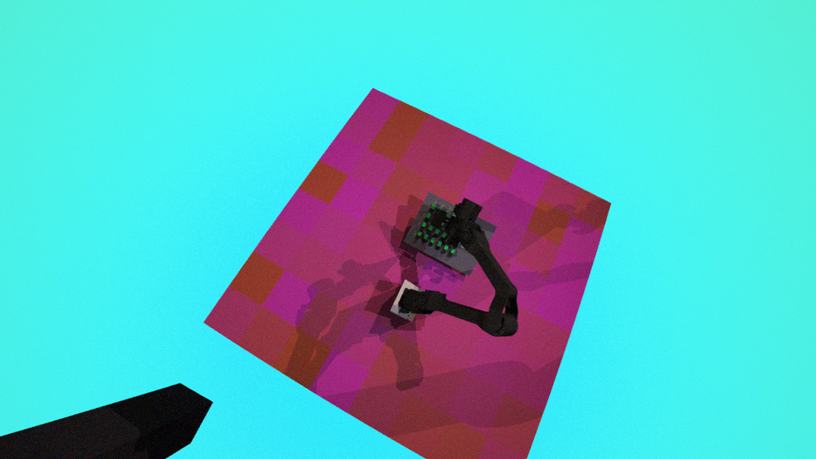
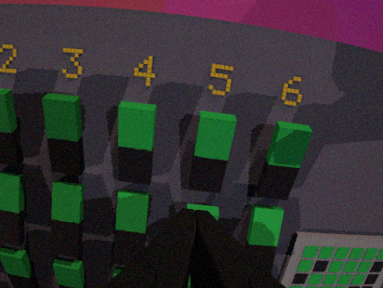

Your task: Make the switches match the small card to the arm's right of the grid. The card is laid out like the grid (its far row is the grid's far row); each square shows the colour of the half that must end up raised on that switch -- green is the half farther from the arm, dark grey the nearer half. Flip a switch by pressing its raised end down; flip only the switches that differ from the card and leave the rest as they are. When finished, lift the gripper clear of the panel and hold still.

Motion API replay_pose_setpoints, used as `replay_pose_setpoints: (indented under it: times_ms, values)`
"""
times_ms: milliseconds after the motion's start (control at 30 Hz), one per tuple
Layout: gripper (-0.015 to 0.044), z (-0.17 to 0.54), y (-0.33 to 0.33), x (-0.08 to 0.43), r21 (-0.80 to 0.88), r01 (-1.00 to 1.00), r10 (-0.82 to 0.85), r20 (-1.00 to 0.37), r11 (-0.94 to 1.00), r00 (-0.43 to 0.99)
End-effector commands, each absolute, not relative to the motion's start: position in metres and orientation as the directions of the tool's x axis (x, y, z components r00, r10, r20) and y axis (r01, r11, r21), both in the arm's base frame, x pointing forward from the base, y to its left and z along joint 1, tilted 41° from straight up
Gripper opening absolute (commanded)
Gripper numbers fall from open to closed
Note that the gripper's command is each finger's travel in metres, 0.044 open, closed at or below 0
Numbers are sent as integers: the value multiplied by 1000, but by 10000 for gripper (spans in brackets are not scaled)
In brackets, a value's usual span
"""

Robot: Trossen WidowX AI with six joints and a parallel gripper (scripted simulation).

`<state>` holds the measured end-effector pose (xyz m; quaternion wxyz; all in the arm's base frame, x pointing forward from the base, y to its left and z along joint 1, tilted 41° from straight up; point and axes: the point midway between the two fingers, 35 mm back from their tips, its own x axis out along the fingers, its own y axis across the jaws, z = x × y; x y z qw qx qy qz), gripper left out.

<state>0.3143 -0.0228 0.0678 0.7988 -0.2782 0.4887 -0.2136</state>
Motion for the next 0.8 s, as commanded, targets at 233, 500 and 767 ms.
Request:
replay_pose_setpoints:
  times_ms: [233, 500, 767]
  values:
    - [0, 86, 4, 297, -651, 83, -616, -659, 755, 431]
    - [0, 41, 34, 270, -651, 83, -616, -659, 755, 432]
    - [0, 18, 12, 284, -652, 84, -610, -648, 754, 456]
